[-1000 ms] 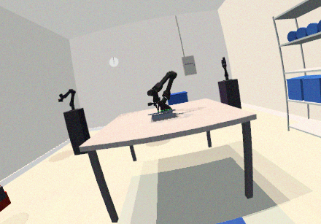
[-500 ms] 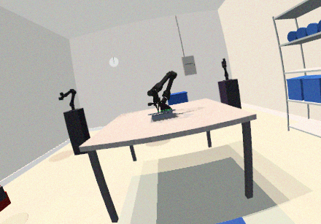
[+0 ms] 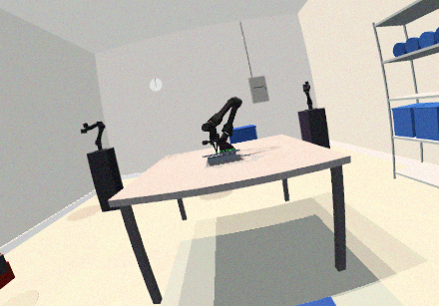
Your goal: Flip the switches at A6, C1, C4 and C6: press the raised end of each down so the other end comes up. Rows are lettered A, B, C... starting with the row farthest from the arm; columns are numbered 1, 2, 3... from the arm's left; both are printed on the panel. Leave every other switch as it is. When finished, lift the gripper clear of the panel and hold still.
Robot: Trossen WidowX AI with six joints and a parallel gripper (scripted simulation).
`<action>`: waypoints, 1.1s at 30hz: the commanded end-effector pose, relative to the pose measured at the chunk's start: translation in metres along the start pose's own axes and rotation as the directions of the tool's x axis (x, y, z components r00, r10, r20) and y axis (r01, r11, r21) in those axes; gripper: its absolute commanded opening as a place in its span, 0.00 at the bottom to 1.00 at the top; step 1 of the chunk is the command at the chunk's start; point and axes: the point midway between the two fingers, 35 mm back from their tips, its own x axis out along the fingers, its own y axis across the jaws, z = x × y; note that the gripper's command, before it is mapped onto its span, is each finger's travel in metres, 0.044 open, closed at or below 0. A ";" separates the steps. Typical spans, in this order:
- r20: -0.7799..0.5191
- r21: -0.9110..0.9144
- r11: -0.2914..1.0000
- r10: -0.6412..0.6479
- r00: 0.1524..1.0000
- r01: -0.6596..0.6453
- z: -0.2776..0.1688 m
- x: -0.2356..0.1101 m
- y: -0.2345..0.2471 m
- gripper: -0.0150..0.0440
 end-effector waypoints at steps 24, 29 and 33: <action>-0.024 0.003 1.000 0.001 1.000 -0.001 0.003 -0.063 0.000 0.25; -0.026 0.004 1.000 -0.007 1.000 0.007 0.016 -0.065 0.021 0.25; -0.024 0.003 1.000 0.004 1.000 -0.004 0.032 -0.069 0.059 0.25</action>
